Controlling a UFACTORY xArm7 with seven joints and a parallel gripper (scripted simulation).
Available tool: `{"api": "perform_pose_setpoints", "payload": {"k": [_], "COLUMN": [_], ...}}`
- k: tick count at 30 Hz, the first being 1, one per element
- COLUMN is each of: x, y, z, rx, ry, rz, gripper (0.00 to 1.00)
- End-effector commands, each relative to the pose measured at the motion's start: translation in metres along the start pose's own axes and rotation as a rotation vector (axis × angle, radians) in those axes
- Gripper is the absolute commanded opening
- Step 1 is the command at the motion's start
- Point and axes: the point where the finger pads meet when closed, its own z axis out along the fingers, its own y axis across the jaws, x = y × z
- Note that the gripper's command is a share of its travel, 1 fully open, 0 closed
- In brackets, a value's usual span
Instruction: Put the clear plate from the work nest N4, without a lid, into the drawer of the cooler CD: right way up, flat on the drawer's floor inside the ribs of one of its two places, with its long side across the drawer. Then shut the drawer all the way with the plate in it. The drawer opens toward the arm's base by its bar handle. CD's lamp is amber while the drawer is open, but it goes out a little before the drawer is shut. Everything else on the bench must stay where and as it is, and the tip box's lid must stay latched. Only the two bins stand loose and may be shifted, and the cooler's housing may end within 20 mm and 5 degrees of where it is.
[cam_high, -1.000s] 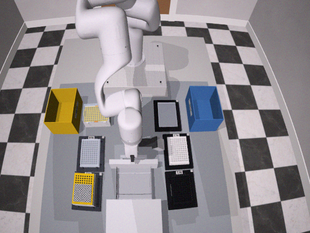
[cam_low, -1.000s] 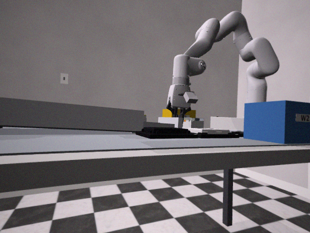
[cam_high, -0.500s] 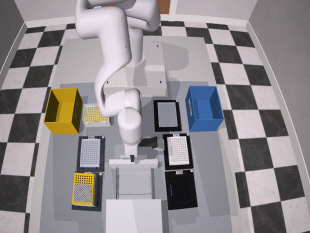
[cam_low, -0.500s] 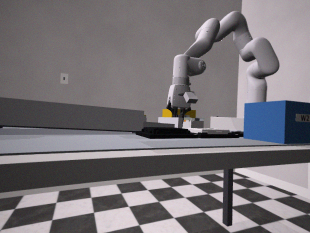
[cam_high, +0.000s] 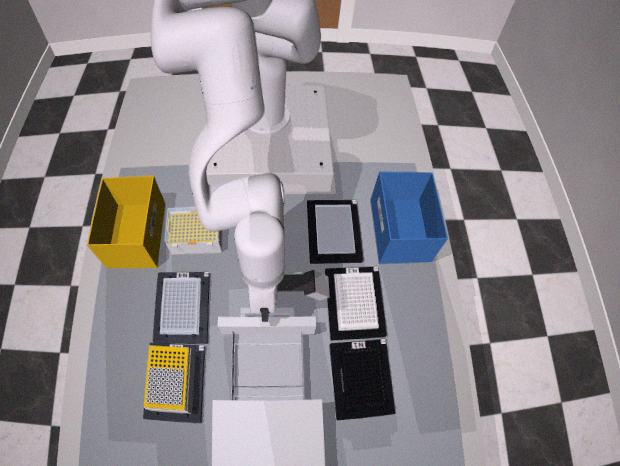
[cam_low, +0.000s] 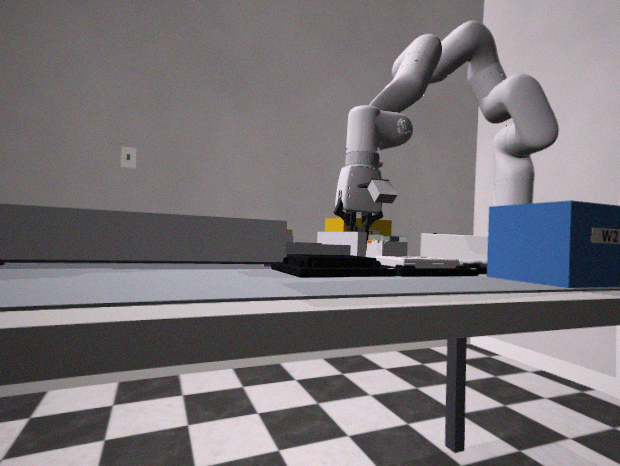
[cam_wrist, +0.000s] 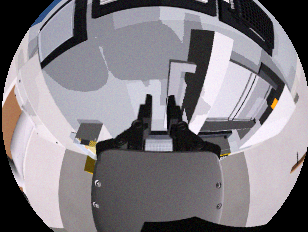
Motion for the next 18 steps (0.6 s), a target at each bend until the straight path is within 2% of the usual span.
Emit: {"api": "perform_pose_setpoints", "payload": {"k": [1,18], "x": [0.001,0.001], "y": [-0.007,-0.007], "z": [-0.003,-0.028], "rx": [0.017,0.017], "ry": [0.002,0.002], "rz": [-0.002,-0.002], "gripper": [0.21,0.21]}}
